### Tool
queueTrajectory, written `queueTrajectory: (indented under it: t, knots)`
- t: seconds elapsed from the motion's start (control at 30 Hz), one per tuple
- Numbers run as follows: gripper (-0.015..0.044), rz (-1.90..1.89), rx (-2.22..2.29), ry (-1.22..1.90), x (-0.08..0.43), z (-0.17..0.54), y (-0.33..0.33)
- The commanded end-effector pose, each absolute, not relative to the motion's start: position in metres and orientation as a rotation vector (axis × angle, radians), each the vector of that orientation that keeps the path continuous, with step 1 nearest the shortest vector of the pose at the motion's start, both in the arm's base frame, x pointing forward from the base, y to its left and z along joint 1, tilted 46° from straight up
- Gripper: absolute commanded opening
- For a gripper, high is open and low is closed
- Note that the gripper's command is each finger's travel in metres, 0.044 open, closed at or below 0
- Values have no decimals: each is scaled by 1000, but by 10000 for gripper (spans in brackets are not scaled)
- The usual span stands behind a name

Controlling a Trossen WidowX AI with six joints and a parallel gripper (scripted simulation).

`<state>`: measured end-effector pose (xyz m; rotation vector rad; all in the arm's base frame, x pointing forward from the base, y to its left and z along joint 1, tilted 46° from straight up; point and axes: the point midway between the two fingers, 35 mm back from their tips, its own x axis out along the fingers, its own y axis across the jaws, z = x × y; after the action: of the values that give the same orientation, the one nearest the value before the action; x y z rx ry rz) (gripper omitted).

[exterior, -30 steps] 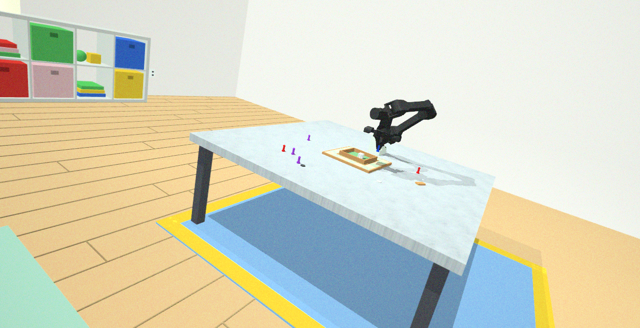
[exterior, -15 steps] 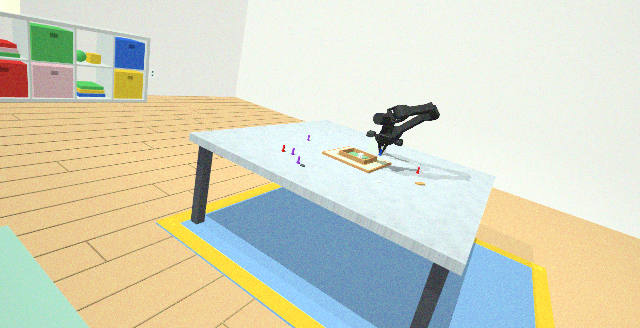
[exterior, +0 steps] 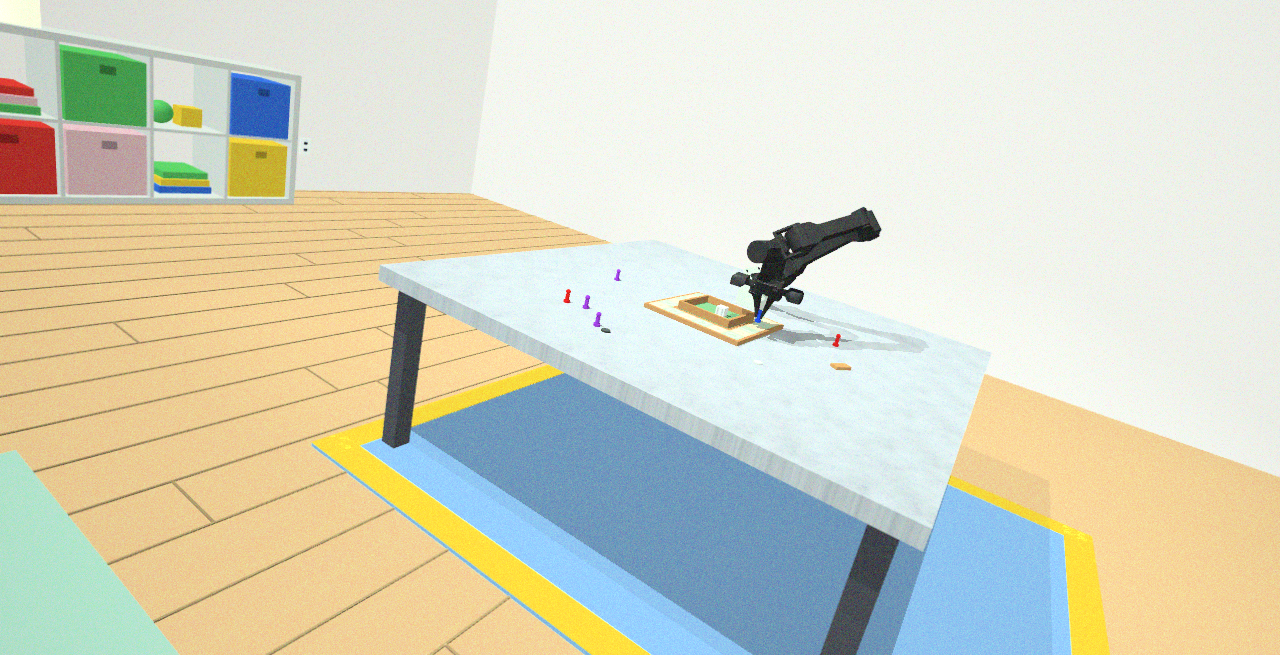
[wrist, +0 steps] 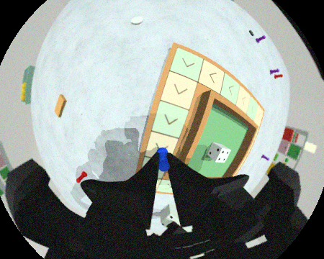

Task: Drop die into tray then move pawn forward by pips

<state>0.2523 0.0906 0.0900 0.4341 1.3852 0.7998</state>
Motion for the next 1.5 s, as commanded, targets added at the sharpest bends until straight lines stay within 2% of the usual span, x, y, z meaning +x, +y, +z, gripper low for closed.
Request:
queueTrajectory:
  t: [0.0, 0.33, 0.67, 0.9, 1.0, 1.13, 1.47]
  knots:
    - [0, 800, 443, 1392, 250, 86, 94]
    - [0, 800, 444, 1392, 250, 77, 104]
    - [262, 800, 434, 1384, 253, 83, 98]
    - [440, 798, 442, 1393, 253, 115, 64]
    - [440, 794, 443, 1395, 253, 114, 62]
    - [440, 726, 458, 1422, 242, 103, 18]
    - [440, 668, 575, 1480, 173, 90, -74]
